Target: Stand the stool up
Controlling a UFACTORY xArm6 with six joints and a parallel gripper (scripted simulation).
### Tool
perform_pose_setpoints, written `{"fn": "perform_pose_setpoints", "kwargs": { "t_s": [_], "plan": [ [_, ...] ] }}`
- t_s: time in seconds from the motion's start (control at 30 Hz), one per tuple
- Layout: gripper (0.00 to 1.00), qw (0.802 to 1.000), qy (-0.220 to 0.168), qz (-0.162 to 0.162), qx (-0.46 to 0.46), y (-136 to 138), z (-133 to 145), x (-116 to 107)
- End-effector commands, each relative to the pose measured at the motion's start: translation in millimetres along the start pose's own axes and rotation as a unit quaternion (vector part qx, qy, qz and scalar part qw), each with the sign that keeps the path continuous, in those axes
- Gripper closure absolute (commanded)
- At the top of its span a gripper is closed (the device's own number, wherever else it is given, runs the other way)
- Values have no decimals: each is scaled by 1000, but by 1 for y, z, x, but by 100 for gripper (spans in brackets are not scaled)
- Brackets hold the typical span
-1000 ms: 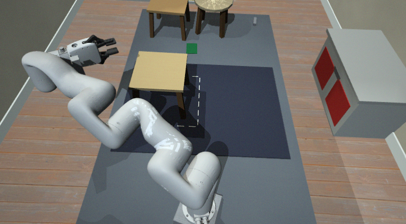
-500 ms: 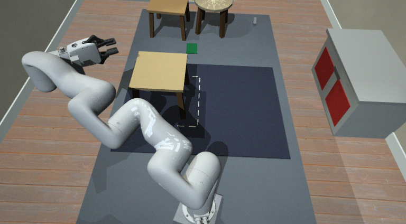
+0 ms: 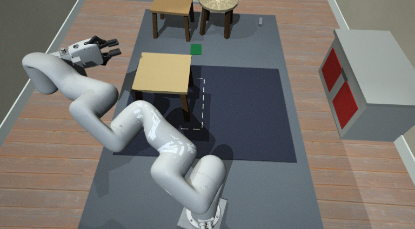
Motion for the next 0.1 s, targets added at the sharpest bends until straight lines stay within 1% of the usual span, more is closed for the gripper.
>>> {"fn": "perform_pose_setpoints", "kwargs": {
  "t_s": [0.0, 0.07],
  "plan": [
    [55, 1000, 0, 1, 2, -3, 0, 0],
    [55, 1000, 0, 1, 2, -3, 0, 0]
  ]
}}
Point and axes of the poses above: the point where the finger pads meet when closed, its own x axis out along the fingers, its own y axis across the jaws, z = x × y, the point moved 9 cm from there along -x, back along the fingers, and after that the axes turned 1 degree about -x, right-handed, at the moved point
